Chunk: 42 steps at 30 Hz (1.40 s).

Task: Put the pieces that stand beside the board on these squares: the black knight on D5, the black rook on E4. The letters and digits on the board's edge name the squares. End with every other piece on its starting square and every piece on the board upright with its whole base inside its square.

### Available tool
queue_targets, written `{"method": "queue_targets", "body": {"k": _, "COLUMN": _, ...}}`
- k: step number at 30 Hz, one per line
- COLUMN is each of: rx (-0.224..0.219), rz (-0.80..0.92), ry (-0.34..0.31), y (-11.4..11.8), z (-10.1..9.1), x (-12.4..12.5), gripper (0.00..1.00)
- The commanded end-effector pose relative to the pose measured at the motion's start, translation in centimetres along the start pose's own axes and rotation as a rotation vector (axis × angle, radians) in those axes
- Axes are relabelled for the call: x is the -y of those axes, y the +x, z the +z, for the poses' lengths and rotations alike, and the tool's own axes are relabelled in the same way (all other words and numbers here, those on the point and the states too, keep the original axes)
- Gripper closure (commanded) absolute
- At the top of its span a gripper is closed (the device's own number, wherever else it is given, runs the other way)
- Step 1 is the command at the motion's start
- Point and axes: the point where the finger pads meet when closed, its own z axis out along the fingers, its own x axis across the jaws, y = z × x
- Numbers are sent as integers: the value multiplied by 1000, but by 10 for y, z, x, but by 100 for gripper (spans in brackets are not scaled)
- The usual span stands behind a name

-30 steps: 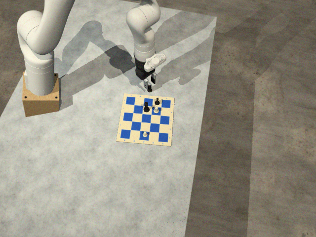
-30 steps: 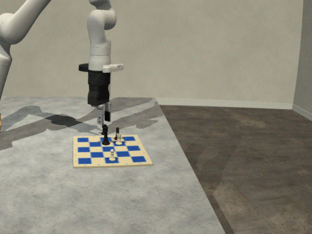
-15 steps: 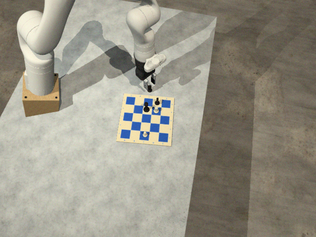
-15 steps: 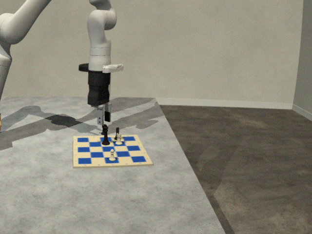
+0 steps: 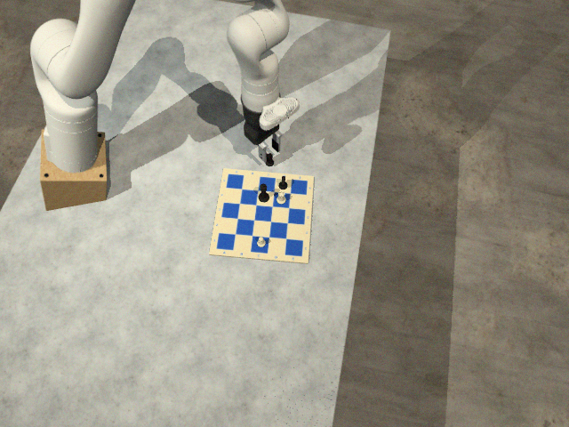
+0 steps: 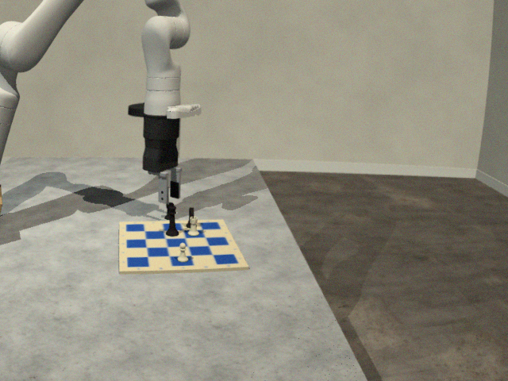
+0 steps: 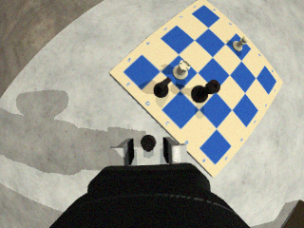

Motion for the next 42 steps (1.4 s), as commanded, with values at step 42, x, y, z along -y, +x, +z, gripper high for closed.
{"method": "queue_targets", "body": {"k": 42, "rx": 1, "rz": 0, "ry": 0, "y": 0, "z": 31, "x": 0, "gripper": 27}}
